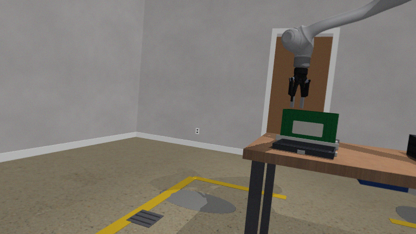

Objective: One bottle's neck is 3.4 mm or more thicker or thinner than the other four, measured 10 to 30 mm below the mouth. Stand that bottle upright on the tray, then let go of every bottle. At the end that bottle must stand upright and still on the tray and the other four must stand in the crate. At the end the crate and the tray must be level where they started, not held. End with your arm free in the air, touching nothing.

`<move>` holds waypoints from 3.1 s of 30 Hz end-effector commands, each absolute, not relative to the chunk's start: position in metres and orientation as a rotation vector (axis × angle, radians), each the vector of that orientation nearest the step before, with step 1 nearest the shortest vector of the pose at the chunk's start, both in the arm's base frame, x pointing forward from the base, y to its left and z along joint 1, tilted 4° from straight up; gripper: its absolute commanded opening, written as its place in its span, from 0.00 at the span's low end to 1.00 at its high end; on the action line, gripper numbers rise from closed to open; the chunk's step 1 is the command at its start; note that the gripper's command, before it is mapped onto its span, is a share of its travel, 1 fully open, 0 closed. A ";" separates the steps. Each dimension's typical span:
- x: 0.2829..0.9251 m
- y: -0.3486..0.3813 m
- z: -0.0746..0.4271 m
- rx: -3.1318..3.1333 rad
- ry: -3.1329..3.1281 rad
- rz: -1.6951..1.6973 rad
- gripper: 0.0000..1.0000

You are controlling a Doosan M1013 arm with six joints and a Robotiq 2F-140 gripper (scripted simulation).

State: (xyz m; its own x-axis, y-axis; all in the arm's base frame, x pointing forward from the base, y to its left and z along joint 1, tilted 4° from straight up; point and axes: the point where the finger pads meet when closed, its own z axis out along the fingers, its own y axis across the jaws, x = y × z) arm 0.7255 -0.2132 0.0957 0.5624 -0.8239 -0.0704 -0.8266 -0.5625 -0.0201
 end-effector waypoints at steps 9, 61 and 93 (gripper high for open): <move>0.726 -0.215 0.125 -2.731 1.444 0.082 0.38; 0.730 -0.199 0.139 -2.731 1.444 0.082 0.00; 0.740 -0.133 0.143 -2.731 1.444 0.082 0.38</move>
